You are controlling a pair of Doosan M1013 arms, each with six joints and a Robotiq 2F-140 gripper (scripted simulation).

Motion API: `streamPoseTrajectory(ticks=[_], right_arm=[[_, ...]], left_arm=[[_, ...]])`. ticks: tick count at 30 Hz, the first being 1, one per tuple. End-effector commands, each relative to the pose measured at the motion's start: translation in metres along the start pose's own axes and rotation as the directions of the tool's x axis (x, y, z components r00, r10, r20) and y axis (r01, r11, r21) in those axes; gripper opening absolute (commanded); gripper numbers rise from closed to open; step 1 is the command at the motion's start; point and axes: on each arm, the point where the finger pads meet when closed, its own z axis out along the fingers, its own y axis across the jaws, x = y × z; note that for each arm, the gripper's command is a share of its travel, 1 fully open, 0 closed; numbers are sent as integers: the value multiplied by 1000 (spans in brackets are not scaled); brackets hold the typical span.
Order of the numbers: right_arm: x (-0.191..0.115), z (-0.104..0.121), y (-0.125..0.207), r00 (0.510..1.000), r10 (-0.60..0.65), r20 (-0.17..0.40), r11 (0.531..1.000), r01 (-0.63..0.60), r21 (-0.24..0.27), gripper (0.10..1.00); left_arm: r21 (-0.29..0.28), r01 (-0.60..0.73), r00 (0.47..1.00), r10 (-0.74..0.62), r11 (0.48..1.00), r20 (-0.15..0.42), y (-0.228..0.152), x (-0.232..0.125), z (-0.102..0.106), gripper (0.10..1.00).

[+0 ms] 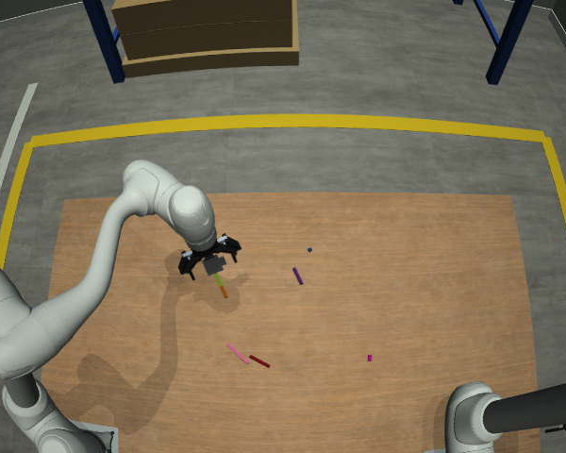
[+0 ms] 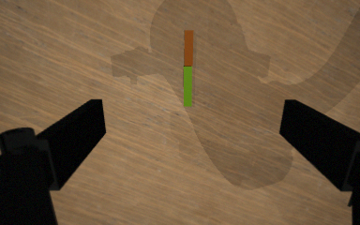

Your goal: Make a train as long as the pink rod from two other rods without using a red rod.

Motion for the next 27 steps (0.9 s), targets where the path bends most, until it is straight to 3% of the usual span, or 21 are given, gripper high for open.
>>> streamPoseTrajectory(ticks=[1, 12, 19, 27], right_arm=[[0, 0, 0, 1000, 0, -1, 1000, 0, 0, 1000], [0, 0, 0, 1000, 0, -1, 1000, 0, 0, 1000], [0, 0, 0, 1000, 0, -1, 1000, 0, 0, 1000], [0, 0, 0, 1000, 0, -1, 1000, 0, 0, 1000]], left_arm=[[1, 0, 1000, 0, 1000, 1, 0, 0, -1, 1000], [1, 0, 1000, 0, 1000, 1, 0, 0, -5, 1000], [1, 0, 1000, 0, 1000, 1, 0, 0, -20, 1000], [1, 0, 1000, 0, 1000, 1, 0, 0, -54, 1000]])
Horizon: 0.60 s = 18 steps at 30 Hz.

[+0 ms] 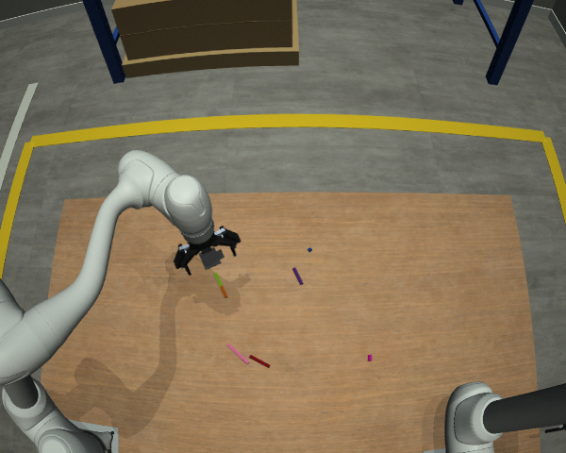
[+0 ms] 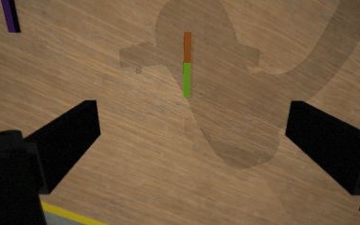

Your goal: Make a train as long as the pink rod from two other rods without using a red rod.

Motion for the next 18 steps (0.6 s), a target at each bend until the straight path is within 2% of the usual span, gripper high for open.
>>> streamPoseTrajectory(ticks=[1, 7, 18], right_arm=[[0, 0, 0, 1000, 0, -1, 1000, 0, 0, 1000], [0, 0, 0, 1000, 0, -1, 1000, 0, 0, 1000], [0, 0, 0, 1000, 0, -1, 1000, 0, 0, 1000]], left_arm=[[1, 0, 1000, 0, 1000, 1, 0, 0, -11, 1000], [1, 0, 1000, 0, 1000, 1, 0, 0, -24, 1000], [1, 0, 1000, 0, 1000, 1, 0, 0, -26, 1000]])
